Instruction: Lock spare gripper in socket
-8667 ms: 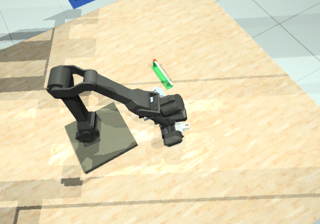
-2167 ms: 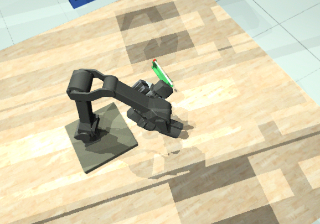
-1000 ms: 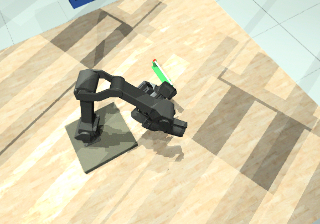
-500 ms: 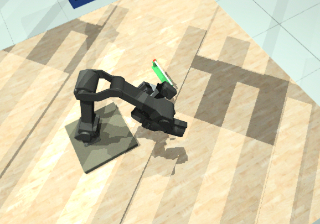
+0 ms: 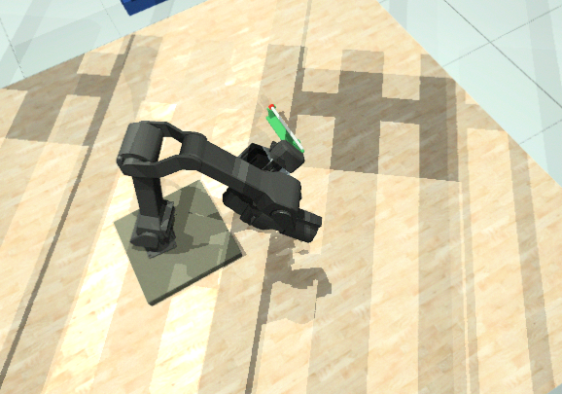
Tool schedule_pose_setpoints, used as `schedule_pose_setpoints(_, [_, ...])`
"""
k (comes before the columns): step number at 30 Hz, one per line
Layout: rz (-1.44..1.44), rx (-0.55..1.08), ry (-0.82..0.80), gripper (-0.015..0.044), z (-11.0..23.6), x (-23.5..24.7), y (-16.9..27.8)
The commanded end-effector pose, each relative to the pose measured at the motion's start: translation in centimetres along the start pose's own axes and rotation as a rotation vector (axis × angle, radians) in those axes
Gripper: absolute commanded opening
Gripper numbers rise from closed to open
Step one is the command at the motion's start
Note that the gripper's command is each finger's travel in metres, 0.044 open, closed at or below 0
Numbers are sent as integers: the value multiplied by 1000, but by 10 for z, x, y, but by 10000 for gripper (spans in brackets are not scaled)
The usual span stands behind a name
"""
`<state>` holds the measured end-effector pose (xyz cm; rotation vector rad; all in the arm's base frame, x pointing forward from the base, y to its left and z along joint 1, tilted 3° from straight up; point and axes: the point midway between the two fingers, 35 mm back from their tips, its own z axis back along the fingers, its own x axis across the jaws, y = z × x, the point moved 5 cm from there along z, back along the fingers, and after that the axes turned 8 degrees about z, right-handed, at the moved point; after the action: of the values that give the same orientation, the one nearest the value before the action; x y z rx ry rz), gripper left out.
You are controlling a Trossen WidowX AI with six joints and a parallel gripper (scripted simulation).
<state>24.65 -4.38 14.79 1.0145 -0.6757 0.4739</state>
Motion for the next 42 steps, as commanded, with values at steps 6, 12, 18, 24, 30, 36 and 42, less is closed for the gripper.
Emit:
schedule_pose_setpoints(6, [-3, 1, -3, 440, 10, 3, 17])
schedule_pose_setpoints(12, [-6, 1, -9, 440, 16, 5, 28])
schedule_pose_setpoints(18, [-12, -8, -12, 440, 19, 7, 37])
schedule_pose_setpoints(24, [-13, -41, -16, 440, 23, 9, 48])
schedule_pose_setpoints(30, [-13, -68, -19, 440, 27, 13, 57])
schedule_pose_setpoints(36, [-13, -90, -24, 440, 29, 24, 65])
schedule_pose_setpoints(42, [-13, -112, -29, 440, 32, 32, 73])
